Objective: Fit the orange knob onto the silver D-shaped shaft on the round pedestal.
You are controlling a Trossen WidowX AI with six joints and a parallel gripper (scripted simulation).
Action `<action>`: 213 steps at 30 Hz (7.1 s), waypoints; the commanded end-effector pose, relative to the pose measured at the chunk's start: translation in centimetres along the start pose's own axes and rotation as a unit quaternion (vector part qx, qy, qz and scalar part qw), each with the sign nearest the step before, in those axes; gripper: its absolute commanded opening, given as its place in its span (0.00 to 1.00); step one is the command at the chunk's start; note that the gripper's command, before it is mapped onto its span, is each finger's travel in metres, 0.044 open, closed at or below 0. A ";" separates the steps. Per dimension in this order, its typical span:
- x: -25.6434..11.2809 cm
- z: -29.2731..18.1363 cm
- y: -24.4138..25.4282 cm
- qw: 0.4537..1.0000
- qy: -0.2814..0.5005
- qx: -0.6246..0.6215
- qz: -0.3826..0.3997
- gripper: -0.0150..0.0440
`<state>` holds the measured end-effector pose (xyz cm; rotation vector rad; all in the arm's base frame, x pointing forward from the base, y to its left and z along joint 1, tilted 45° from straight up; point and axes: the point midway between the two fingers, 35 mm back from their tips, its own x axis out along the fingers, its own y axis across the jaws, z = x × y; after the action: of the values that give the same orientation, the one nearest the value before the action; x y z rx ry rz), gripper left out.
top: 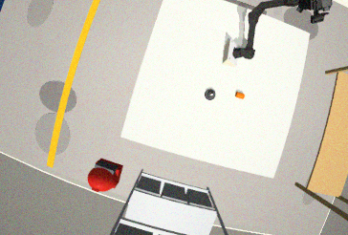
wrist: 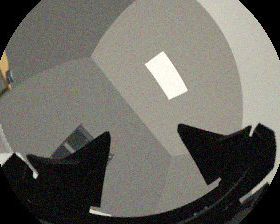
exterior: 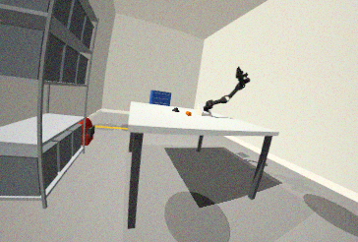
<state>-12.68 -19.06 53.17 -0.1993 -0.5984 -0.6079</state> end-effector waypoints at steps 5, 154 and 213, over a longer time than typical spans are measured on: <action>3.1 0.9 8.3 0.996 0.014 0.004 0.086 1.00; -16.0 -44.5 50.9 0.141 0.954 0.263 -0.018 0.56; -16.0 -44.5 50.9 0.285 0.697 0.090 0.652 0.56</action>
<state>27.45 14.38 7.29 0.2306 1.3778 0.9924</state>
